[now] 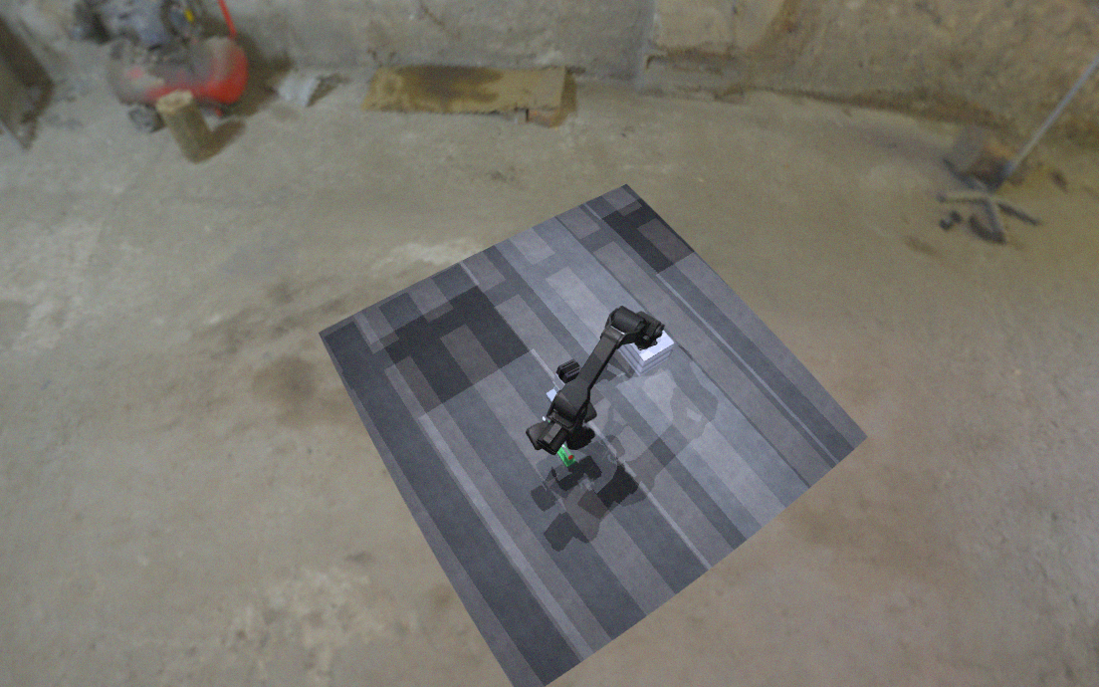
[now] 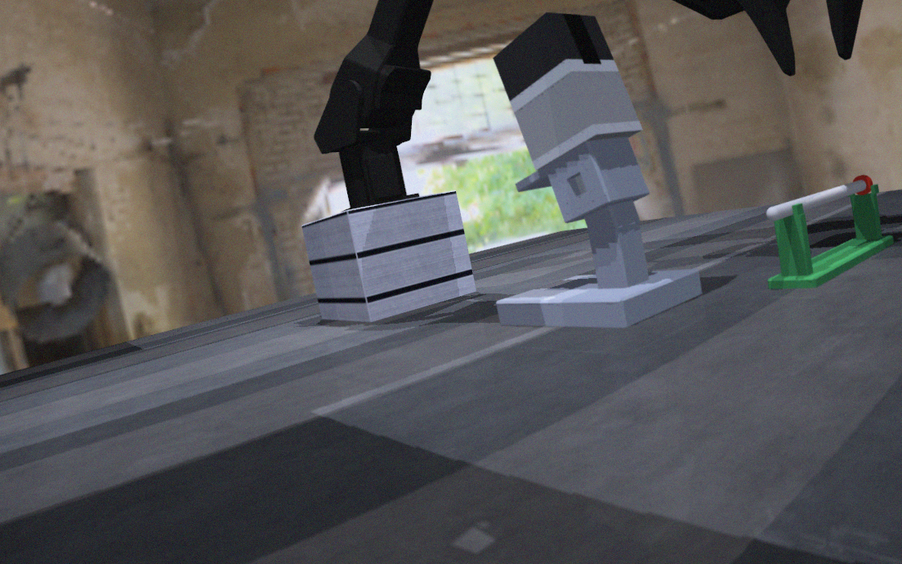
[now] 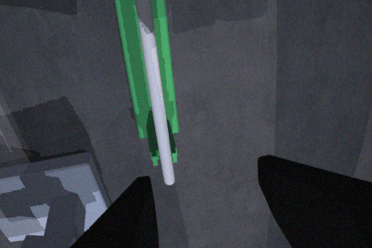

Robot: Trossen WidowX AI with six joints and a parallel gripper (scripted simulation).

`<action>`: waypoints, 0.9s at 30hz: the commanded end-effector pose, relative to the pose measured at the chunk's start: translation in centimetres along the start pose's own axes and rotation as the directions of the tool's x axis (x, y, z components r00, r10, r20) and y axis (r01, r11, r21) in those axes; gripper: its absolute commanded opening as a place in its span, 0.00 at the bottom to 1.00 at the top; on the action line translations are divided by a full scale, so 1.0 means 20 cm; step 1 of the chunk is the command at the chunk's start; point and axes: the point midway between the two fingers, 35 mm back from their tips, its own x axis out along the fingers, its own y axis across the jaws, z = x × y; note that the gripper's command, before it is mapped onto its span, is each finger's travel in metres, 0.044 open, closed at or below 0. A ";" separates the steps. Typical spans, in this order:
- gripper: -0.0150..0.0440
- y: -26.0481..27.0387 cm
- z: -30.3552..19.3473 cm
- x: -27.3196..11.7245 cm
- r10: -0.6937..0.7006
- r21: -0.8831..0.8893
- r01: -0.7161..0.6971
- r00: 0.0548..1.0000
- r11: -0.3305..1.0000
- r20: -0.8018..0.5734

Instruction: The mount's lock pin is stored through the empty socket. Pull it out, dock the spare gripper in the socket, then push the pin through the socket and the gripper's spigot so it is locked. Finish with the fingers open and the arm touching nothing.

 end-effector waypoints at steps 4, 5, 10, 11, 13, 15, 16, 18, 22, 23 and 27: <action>0.56 0.03 0.05 0.25 0.023 -0.012 -0.023 1.000 1.000 -0.004; 0.56 0.04 0.06 0.27 0.023 -0.012 -0.023 1.000 1.000 -0.004; 0.56 0.04 0.06 0.30 0.023 -0.012 -0.023 1.000 1.000 -0.004; 0.56 0.04 0.06 0.30 0.023 -0.012 -0.023 1.000 1.000 -0.004; 0.56 0.04 0.07 0.32 0.023 -0.012 -0.023 1.000 1.000 -0.004; 0.56 0.04 0.07 0.34 0.023 -0.012 -0.023 1.000 1.000 -0.004; 0.56 0.04 0.07 0.34 0.023 -0.012 -0.023 1.000 1.000 -0.004; 0.56 0.04 0.08 0.36 0.023 -0.012 -0.023 1.000 1.000 -0.004; 0.56 0.04 0.08 0.39 0.023 -0.012 -0.023 1.000 1.000 -0.004; 0.56 0.04 0.08 0.40 0.023 -0.012 -0.023 1.000 1.000 -0.004; 0.56 0.04 0.09 0.43 0.023 -0.012 -0.023 1.000 1.000 -0.004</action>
